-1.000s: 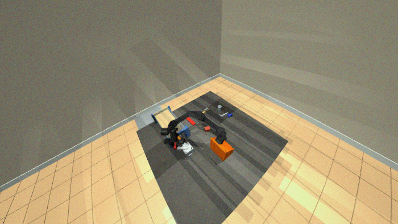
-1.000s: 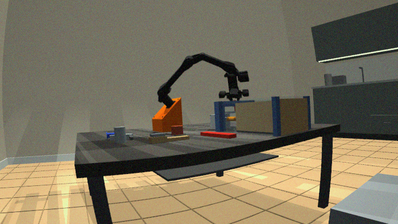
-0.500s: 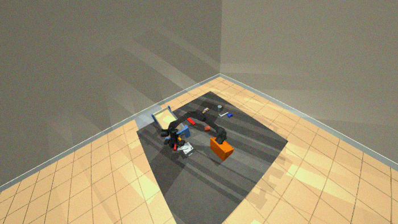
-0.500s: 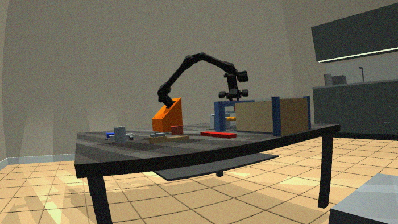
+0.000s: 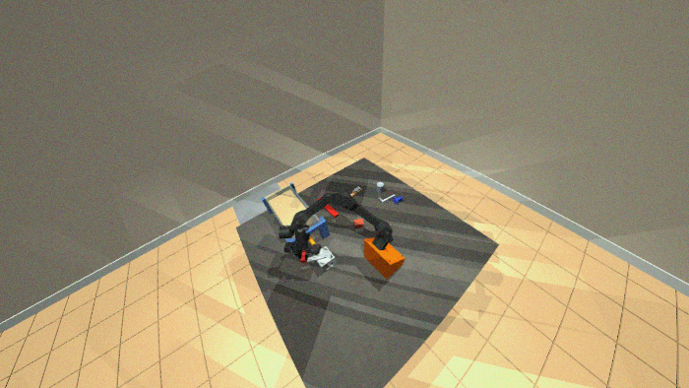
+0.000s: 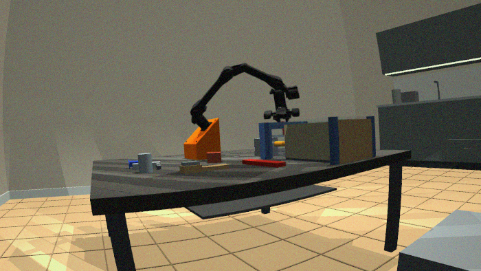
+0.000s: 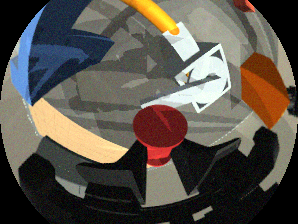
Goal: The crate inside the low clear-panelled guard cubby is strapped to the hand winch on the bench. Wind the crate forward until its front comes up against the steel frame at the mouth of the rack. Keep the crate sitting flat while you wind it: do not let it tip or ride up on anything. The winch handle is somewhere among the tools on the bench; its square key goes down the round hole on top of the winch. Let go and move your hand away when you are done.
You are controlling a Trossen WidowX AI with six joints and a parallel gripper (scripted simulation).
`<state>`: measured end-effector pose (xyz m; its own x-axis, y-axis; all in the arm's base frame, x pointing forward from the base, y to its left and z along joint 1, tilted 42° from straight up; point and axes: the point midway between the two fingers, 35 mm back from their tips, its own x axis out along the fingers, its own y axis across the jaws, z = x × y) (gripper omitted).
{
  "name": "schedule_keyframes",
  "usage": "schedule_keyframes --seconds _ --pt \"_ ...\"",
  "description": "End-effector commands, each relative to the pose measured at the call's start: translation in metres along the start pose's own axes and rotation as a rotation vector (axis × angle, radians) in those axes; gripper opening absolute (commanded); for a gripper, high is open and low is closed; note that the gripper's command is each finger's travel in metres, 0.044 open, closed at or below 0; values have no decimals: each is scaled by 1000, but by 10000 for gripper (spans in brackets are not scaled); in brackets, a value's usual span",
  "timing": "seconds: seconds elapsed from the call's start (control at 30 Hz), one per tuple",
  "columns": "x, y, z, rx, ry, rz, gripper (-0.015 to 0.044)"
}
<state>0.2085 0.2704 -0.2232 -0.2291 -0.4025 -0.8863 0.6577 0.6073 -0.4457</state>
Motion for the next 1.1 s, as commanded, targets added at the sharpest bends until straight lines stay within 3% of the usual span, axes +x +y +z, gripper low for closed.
schedule_keyframes --seconds 0.0,1.07 --pt "8 -13 -24 -31 32 -32 0" --pt "13 -27 -36 -31 33 -33 0"
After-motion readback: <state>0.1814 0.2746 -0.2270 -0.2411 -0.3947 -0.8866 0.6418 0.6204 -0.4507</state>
